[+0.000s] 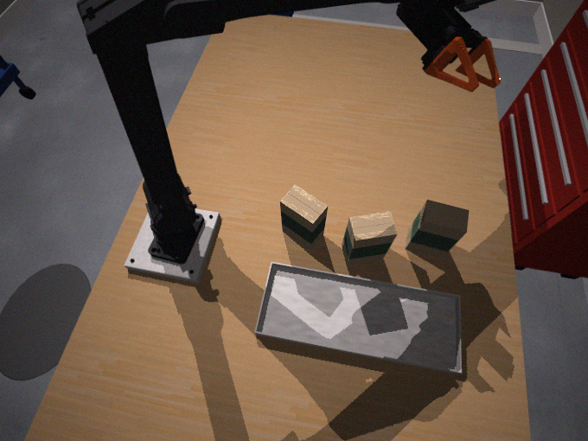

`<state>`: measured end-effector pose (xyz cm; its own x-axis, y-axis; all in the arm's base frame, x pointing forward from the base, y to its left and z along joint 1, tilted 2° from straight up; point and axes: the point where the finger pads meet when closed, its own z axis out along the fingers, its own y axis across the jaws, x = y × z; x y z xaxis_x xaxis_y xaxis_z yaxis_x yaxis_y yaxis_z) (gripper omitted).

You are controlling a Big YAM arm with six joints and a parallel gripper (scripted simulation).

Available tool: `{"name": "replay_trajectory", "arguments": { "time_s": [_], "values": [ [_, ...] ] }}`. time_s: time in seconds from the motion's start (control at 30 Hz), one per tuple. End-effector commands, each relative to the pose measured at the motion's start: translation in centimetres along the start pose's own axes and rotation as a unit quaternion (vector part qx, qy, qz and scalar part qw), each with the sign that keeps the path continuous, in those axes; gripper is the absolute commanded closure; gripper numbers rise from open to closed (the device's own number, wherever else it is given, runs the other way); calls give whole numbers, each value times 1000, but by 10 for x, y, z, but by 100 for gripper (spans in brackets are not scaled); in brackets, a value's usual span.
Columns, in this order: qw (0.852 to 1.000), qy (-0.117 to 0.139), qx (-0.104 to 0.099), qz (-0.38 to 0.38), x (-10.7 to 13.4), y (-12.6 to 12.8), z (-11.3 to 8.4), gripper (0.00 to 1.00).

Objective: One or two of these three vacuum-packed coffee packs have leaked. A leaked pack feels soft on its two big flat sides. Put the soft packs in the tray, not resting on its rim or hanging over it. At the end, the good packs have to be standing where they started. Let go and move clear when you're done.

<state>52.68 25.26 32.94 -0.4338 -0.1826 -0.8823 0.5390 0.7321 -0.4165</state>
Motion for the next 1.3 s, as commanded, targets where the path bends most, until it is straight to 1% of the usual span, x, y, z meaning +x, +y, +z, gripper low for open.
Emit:
{"name": "replay_trajectory", "arguments": {
  "time_s": [0.0,0.53,0.57,0.6,0.63,0.67,0.7,0.77,0.8,0.87,0.9,0.97,1.0,1.03,1.1,1.13,1.2,1.23,1.27],
  "values": [
    [1000,-1,-1,6,-5,-3,-1,0],
    [1000,-1,-1,6,-5,-3,-1,0],
    [999,-10,-7,53,-44,-18,-9,0],
    [999,-6,-7,51,-43,-20,-6,0],
    [1000,3,-3,30,-28,-21,0,0],
    [1000,13,-4,11,-10,-21,5,0],
    [1000,23,-9,7,-5,-25,9,0],
    [998,56,-25,-4,9,-35,19,0],
    [996,78,-36,-10,20,-42,24,0],
    [989,136,-62,-20,48,-61,35,0],
    [989,136,-62,-20,48,-61,35,0],
    [974,207,-93,-28,83,-84,41,0],
    [974,207,-93,-28,83,-84,41,0],
    [963,245,-109,-29,103,-97,42,0],
    [963,245,-109,-29,103,-97,42,0],
    [950,285,-126,-29,123,-110,40,0],
    [918,364,-158,-23,164,-136,31,0],
    [918,364,-158,-23,164,-136,31,0],
    [899,401,-173,-17,183,-148,24,0]
  ]
}}
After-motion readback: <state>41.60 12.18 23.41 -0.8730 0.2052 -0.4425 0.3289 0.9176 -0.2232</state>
